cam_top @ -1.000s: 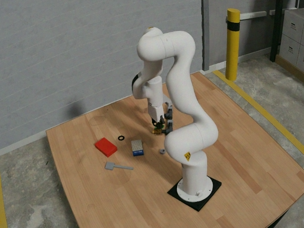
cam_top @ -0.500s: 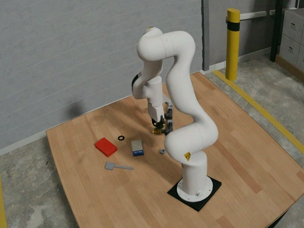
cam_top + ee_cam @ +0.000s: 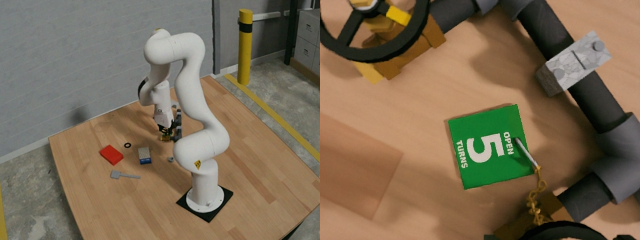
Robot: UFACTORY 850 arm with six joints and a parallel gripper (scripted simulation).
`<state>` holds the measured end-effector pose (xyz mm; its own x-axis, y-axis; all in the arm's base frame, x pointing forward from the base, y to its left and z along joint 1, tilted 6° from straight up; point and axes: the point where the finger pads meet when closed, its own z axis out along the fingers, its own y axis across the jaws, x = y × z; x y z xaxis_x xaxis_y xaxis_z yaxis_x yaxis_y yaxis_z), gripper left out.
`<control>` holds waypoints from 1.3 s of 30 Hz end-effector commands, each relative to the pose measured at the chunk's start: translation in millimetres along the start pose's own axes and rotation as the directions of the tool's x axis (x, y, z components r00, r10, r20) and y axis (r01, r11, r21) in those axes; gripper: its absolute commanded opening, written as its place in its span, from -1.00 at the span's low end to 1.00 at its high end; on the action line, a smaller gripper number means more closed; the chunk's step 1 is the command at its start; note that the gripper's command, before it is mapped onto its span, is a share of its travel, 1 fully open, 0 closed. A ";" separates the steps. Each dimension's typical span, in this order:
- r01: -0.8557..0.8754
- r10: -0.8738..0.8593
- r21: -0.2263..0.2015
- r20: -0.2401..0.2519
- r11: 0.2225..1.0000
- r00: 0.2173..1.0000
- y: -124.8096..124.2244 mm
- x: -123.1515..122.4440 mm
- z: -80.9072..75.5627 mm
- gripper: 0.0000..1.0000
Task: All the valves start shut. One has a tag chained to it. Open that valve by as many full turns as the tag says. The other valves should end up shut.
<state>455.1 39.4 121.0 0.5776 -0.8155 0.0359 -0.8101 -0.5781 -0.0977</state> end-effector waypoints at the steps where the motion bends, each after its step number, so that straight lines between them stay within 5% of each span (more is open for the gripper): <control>1: 0.150 -0.151 0.016 0.013 0.989 0.989 -0.9 0.6 -0.7 -1.00; 6: 0.414 -0.414 0.019 0.008 0.910 0.910 -0.9 0.6 -0.7 -1.00; 14: 0.749 -0.749 0.008 -0.006 0.663 0.663 -0.9 0.6 -0.7 -1.00; 16: 0.749 -0.749 0.008 -0.006 0.663 0.663 -0.9 0.6 -0.7 -1.00; 17: 0.838 -0.838 0.016 -0.005 0.546 0.546 -0.9 0.6 -0.7 -1.00; 27: 0.995 -0.995 -0.022 -0.013 0.098 0.098 -0.9 0.6 -0.7 -1.00; 31: 0.994 -0.994 -0.032 -0.010 -0.108 -0.108 -0.9 0.6 -0.7 -1.00; 33: 0.994 -0.994 -0.032 -0.010 -0.108 -0.108 -0.9 0.6 -0.7 -1.00; 34: 0.968 -0.968 -0.026 -0.009 -0.251 -0.252 -0.9 0.6 -0.7 -1.00; 39: 0.890 -0.890 -0.035 -0.003 -0.455 -0.456 -0.9 0.6 -0.7 -1.00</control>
<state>454.9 39.3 121.0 0.6418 0.7635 0.0719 0.7485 -0.6440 0.1582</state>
